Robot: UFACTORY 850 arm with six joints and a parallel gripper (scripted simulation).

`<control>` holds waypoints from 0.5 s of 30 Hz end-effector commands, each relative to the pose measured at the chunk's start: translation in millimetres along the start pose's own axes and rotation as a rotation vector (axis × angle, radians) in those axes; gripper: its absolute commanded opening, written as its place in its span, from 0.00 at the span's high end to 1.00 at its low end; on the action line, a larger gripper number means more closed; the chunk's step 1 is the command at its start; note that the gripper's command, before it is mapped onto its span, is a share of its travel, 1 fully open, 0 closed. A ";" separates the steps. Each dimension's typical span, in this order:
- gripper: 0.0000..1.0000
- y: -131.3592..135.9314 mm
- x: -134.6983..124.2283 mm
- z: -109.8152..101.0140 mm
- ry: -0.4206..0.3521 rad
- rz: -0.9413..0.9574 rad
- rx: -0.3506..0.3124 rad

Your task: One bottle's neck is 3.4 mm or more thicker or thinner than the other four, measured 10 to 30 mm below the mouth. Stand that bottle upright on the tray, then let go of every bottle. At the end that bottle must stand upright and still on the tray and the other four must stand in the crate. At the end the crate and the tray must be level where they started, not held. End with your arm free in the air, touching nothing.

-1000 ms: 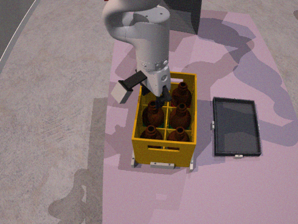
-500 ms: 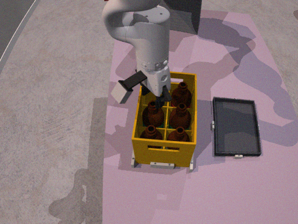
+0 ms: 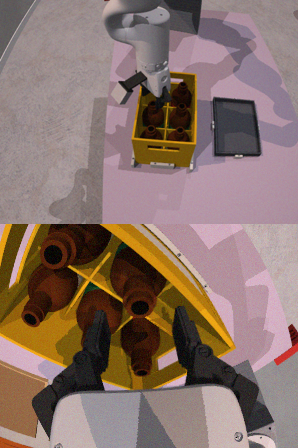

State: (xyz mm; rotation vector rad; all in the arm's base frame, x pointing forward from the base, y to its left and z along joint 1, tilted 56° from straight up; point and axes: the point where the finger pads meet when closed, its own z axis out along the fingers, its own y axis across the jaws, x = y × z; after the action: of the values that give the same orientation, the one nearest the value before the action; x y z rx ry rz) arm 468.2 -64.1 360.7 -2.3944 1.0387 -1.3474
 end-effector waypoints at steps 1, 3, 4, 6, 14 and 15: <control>0.35 -0.2 0.3 2.5 0.001 0.000 0.001; 0.35 -0.2 0.3 4.3 0.001 0.000 0.001; 0.35 -0.2 0.3 5.3 0.001 0.000 0.001; 0.35 -0.2 0.3 7.4 0.001 0.000 0.001; 0.35 -0.2 0.3 14.7 0.001 0.000 0.001; 0.35 -0.2 0.3 16.0 0.001 0.000 0.001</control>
State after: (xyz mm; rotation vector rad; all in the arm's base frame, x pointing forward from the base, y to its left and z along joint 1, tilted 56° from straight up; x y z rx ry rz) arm 478.4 -66.0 353.7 -2.3944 1.0388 -1.3476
